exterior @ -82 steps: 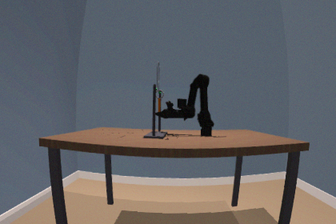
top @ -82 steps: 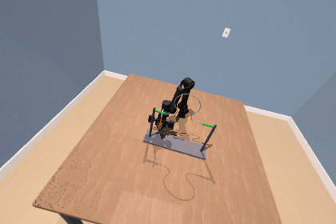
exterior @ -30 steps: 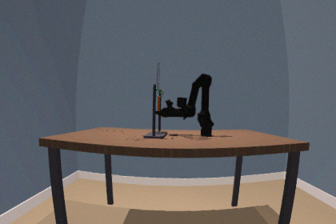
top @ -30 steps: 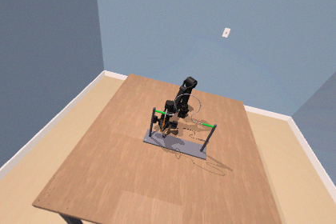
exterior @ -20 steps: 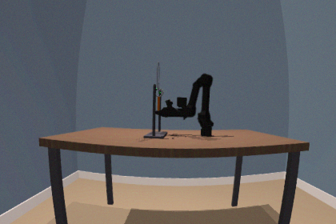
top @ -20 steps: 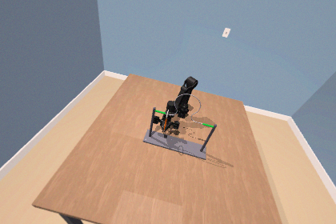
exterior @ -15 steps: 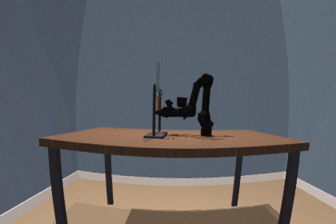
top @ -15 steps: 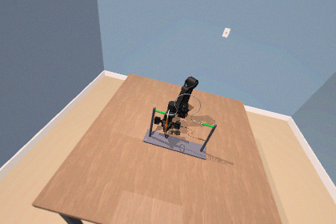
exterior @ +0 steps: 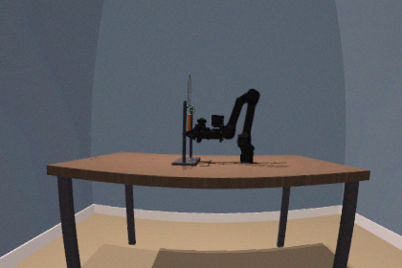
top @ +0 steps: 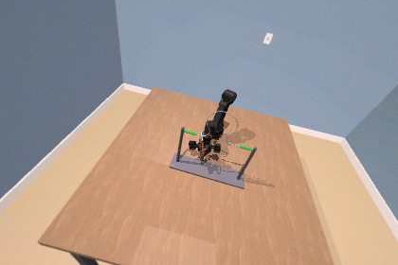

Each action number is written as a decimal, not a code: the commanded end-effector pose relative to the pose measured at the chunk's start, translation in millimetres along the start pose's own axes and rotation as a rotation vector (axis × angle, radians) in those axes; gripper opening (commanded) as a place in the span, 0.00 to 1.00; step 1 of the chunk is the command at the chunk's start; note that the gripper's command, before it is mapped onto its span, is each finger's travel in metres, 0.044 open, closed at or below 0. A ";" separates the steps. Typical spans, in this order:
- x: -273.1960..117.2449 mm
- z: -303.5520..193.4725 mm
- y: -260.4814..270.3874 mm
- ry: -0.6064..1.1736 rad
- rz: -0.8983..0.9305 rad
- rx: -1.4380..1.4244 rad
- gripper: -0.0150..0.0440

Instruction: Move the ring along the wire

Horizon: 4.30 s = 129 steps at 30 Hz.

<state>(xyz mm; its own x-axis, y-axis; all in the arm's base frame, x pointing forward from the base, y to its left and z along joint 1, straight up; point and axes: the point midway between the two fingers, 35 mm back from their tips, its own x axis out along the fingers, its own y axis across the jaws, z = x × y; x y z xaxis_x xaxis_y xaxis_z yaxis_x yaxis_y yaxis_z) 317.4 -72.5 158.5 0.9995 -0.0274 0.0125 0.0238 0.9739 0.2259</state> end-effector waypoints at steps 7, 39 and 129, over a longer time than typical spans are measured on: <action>-1.1 3.7 34.5 -0.004 -0.002 0.195 0.00; -41.6 47.8 109.4 0.297 0.107 0.700 0.00; -67.6 209.2 152.1 0.417 0.425 1.723 0.00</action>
<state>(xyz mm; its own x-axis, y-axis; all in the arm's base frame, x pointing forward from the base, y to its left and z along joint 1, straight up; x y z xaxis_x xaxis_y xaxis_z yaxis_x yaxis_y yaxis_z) 250.1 32.7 386.5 0.8807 0.4478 0.1545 0.0262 -0.3717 0.9280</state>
